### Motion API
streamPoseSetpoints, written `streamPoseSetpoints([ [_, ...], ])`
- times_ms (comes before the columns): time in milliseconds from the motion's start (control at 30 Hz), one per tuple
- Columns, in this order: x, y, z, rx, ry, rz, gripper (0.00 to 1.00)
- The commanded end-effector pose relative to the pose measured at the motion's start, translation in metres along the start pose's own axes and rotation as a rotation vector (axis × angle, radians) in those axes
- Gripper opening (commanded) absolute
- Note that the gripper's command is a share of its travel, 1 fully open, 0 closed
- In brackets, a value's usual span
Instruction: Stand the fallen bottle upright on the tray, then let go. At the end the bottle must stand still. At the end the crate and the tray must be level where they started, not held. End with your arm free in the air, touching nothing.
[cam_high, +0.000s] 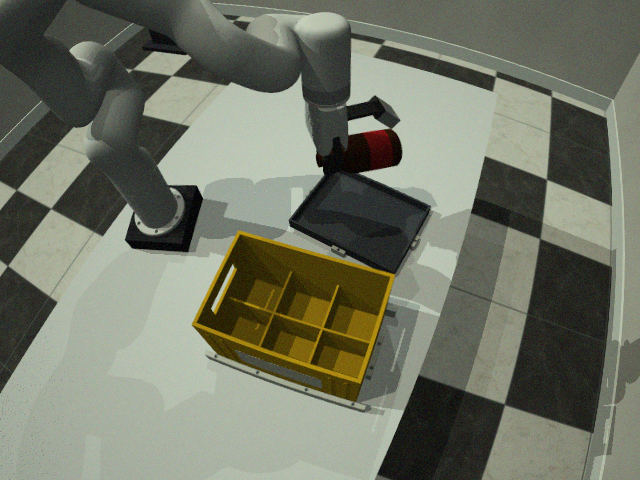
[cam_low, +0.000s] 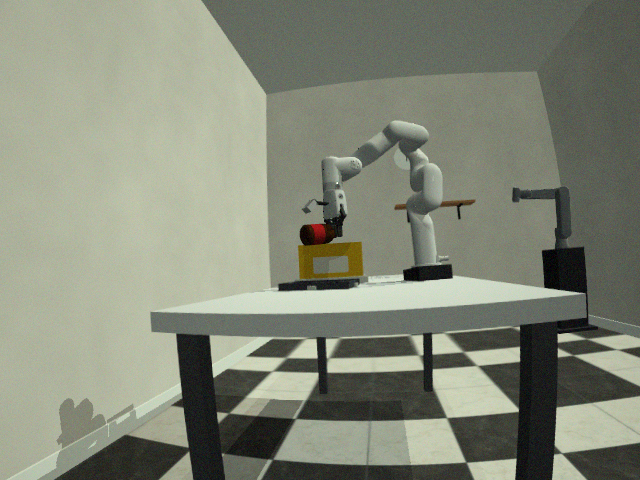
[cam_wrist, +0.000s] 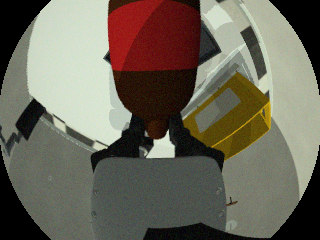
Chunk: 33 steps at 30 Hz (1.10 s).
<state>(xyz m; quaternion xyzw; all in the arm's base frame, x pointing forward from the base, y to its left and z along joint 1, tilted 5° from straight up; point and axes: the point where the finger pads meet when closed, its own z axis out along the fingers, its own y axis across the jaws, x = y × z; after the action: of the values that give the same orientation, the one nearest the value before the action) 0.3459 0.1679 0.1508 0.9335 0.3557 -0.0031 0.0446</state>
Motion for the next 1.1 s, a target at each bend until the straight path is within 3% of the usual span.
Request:
streamPoseSetpoints([
  [0,0.0013,0.0004,-0.0016,-0.001,0.004,-0.038,0.00],
  [533,0.0013,0.0004,-0.0016,-0.001,0.004,-0.230,0.00],
  [1067,0.0013,0.0004,-0.0016,-0.001,0.004,-0.245,0.00],
])
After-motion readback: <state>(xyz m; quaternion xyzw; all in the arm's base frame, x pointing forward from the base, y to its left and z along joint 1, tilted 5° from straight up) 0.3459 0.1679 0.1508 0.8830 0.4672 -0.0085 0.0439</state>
